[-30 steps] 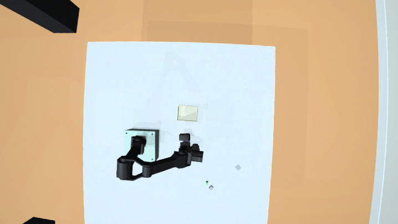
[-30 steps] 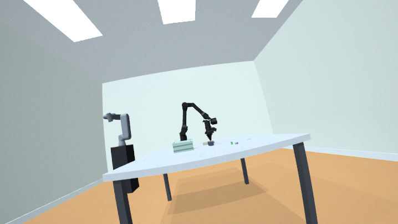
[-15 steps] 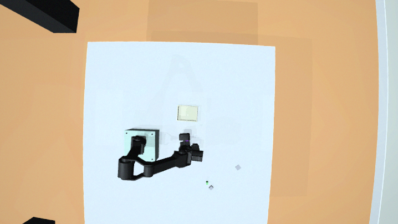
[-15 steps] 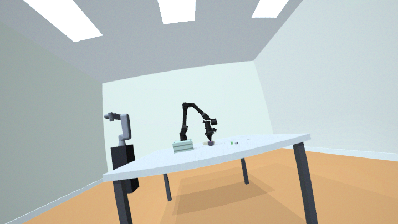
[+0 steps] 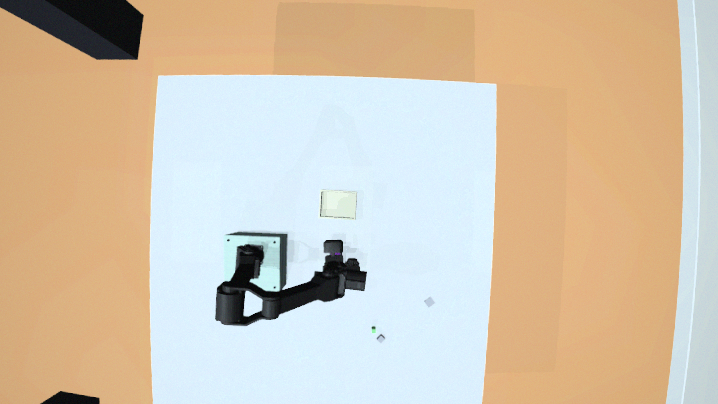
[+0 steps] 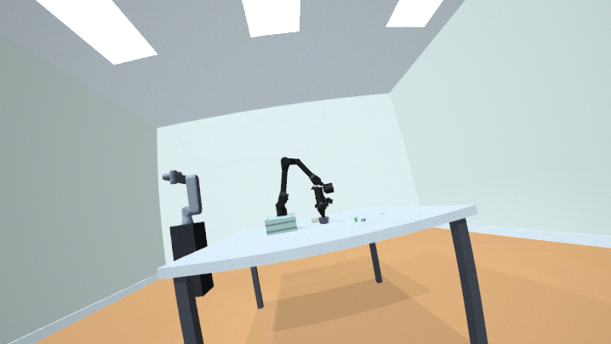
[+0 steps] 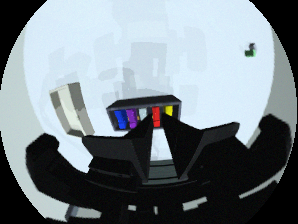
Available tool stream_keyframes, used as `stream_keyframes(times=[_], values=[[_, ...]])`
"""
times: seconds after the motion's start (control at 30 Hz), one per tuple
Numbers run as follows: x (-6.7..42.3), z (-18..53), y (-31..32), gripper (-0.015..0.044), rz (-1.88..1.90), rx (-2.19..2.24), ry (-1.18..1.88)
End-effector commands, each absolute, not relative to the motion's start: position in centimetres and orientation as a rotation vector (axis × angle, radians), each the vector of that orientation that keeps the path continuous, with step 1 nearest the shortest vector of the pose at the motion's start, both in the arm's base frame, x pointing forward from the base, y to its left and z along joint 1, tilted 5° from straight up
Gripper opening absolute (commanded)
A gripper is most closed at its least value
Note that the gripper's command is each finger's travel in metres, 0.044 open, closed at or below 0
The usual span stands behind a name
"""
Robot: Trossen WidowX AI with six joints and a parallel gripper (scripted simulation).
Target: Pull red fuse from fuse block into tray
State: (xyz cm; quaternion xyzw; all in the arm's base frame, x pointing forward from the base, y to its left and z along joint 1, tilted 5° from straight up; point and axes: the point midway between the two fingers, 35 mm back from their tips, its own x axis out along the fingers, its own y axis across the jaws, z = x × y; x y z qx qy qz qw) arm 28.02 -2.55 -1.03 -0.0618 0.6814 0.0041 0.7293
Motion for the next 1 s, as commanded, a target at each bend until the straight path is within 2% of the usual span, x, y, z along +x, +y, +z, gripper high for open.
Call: stream_keyframes(times=[0.0, 0.1, 0.4, 0.97], values=[[27.96, -1.32, -2.51, 0.0061, 0.013, -0.134, 1.505], [27.96, -1.32, -2.51, 0.0061, 0.013, -0.134, 1.505], [27.97, -1.19, -2.56, 0.0001, 0.009, -0.136, 1.504], [27.98, -0.63, -2.51, 0.0000, 0.010, -0.136, 1.504]])
